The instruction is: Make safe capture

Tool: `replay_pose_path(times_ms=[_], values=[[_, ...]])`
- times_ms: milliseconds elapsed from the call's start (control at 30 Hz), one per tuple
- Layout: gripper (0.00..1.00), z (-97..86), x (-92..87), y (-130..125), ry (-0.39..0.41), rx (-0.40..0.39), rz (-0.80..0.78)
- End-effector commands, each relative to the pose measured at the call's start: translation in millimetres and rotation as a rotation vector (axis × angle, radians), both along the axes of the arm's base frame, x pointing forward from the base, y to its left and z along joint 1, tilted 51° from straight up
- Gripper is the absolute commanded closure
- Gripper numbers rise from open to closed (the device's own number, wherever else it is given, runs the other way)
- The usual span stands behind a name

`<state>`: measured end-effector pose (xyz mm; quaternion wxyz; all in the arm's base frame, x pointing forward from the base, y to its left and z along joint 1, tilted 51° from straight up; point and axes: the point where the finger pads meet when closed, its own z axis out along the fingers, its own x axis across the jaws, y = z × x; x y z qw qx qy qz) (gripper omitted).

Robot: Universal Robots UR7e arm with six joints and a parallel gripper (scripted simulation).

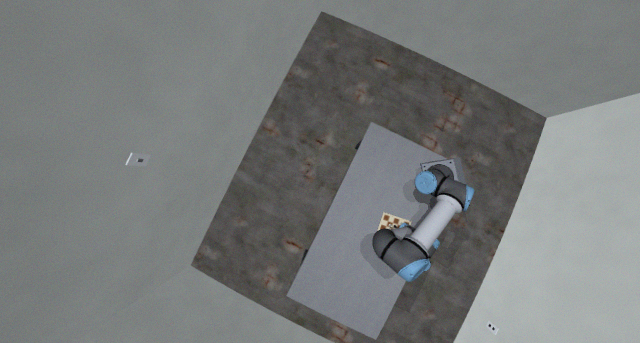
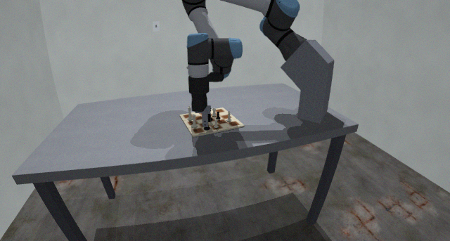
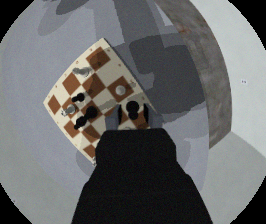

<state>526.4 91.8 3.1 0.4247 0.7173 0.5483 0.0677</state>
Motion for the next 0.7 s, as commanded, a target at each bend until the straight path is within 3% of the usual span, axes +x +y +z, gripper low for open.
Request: replay_pose_path(times_ms=[0,267,300,667], values=[[0.21,0.4,0.1,0.4,-0.001,0.000,0.001],[0.21,0.4,0.1,0.4,-0.001,0.000,0.001],[1.00,0.4,0.1,0.4,-0.001,0.000,0.001],[1.00,0.4,0.1,0.4,-0.001,0.000,0.001]])
